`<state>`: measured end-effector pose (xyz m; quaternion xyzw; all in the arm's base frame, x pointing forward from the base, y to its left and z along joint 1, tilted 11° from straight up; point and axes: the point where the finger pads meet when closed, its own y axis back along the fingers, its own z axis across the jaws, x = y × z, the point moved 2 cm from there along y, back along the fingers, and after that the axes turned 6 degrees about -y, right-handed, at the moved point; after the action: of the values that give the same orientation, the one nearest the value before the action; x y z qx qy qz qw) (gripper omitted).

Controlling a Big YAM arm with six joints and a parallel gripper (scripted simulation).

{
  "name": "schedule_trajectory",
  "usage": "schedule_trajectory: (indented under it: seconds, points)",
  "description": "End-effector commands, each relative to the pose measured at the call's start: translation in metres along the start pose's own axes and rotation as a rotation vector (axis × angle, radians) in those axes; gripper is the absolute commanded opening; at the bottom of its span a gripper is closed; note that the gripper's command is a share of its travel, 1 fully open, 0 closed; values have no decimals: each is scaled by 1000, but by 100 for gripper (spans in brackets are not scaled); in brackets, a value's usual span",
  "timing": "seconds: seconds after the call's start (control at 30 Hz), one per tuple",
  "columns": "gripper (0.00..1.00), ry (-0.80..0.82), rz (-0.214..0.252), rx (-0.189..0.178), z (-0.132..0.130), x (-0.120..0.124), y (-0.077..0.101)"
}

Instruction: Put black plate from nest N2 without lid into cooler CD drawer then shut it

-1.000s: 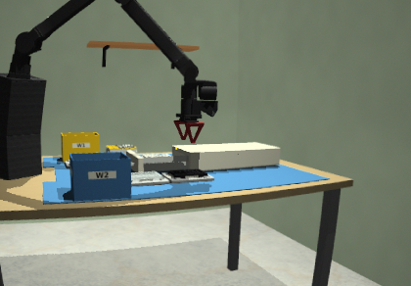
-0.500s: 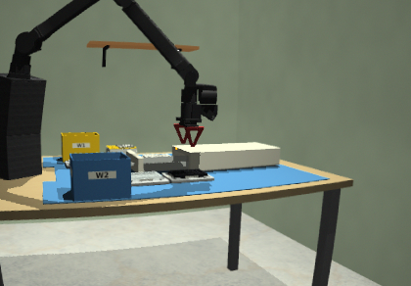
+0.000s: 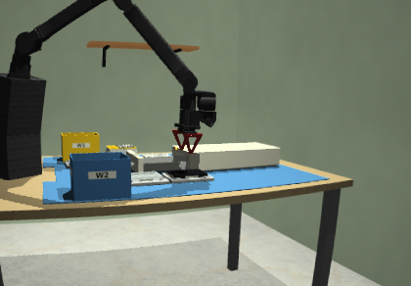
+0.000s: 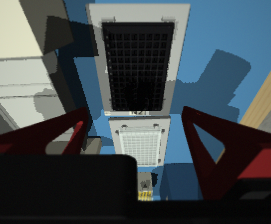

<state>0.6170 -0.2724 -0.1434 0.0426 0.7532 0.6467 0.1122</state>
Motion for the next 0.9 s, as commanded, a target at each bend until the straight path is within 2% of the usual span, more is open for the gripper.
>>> schedule_trajectory:
  seconds: [0.0,0.03,0.13,0.4,0.47,0.5,0.53,0.6,0.7,0.77,0.87]
  points:
    - [100,-17,-101,17,-20,-38,30]
    - [100,-15,-78,12,-17,-31,14]
    - [100,-11,-58,9,-14,-22,2]
    - [100,-13,-70,11,-16,-29,-5]
    - [100,-13,-70,11,-16,-29,-5]
    - [100,-19,-121,21,-22,-46,26]
    - [100,-18,-113,19,-21,-43,20]
    - [100,-14,-70,11,-16,-29,-11]
    - [100,-12,-55,8,-14,-21,-19]
    - [100,-13,-70,11,-16,-28,-18]
    - [100,-13,-67,11,-15,-27,-22]
